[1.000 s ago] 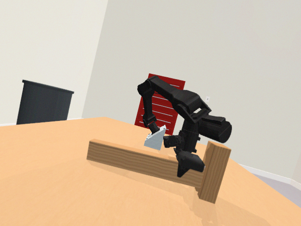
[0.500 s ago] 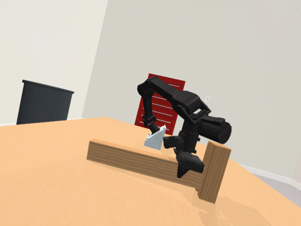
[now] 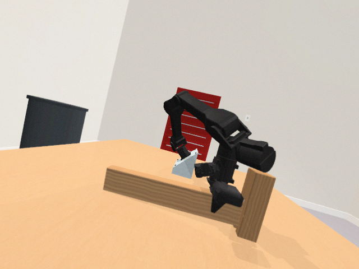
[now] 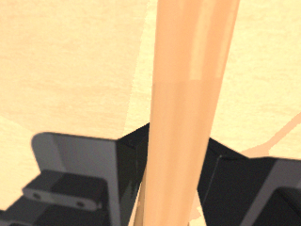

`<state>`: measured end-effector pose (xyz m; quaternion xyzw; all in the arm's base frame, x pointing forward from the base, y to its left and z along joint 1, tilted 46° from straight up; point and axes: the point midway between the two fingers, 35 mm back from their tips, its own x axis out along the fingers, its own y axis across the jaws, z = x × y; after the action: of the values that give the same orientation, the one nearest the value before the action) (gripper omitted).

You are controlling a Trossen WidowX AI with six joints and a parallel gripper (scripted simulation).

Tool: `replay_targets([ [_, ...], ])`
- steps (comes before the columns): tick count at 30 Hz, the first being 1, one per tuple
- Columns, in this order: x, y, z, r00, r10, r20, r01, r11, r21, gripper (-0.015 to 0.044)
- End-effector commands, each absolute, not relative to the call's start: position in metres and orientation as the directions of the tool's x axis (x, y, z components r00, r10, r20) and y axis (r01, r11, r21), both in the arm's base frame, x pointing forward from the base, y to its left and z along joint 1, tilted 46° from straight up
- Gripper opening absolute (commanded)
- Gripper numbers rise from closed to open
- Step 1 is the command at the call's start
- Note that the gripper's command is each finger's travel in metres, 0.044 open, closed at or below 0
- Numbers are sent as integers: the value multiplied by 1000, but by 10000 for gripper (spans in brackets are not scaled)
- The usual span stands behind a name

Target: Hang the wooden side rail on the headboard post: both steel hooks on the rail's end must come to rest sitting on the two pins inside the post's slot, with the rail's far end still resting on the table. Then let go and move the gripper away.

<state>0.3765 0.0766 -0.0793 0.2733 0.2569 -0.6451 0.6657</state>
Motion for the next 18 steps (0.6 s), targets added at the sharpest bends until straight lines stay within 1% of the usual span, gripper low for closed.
replay_targets([
  [1, 377, 78, -81, 38, -715, -698, 999, 21, 32, 0],
  [17, 377, 76, -82, 38, -715, -698, 999, 21, 32, 0],
  [18, 376, 76, -81, 36, -718, -695, 999, 20, 31, 26],
])
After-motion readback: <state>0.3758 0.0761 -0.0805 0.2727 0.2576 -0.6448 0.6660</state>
